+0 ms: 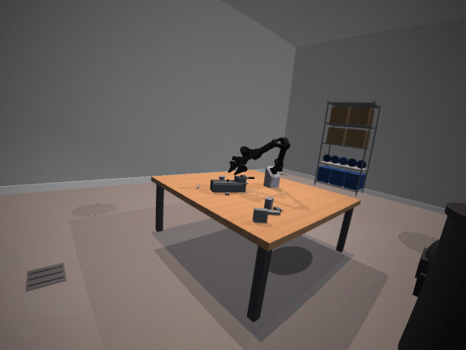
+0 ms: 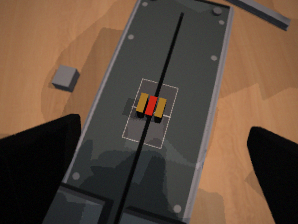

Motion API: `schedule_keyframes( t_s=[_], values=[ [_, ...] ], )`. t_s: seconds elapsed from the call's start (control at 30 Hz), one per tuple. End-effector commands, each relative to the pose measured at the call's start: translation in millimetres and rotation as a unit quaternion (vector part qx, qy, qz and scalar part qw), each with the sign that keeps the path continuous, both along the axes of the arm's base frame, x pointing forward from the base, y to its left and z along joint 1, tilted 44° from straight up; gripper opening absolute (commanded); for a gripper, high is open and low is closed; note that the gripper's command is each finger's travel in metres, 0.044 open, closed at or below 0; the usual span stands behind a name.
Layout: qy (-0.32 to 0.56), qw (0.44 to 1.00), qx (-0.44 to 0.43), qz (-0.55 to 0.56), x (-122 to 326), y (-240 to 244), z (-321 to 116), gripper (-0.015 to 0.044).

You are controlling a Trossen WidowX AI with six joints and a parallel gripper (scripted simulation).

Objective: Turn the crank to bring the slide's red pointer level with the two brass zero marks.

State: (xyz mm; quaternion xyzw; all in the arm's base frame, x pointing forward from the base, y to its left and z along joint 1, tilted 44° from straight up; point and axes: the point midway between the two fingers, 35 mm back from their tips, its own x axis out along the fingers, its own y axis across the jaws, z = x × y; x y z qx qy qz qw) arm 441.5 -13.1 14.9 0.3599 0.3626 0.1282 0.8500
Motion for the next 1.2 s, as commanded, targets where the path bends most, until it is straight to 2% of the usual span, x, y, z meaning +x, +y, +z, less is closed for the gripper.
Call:
schedule_keyframes(
  t_s=[0.0,0.47,1.07,1.17],
  values=[
    [0.000,1.000,0.000,0.000,0.0,-0.1,-0.1,0.0361],
    [0.000,1.000,0.000,0.000,0.0,-0.1,-0.1,0.0000],
    [0.000,1.000,0.000,0.000,0.0,0.0,0.0,0.0000],
    [0.000,1.000,0.000,0.000,0.0,0.0,0.0,0.0079]
  ],
)
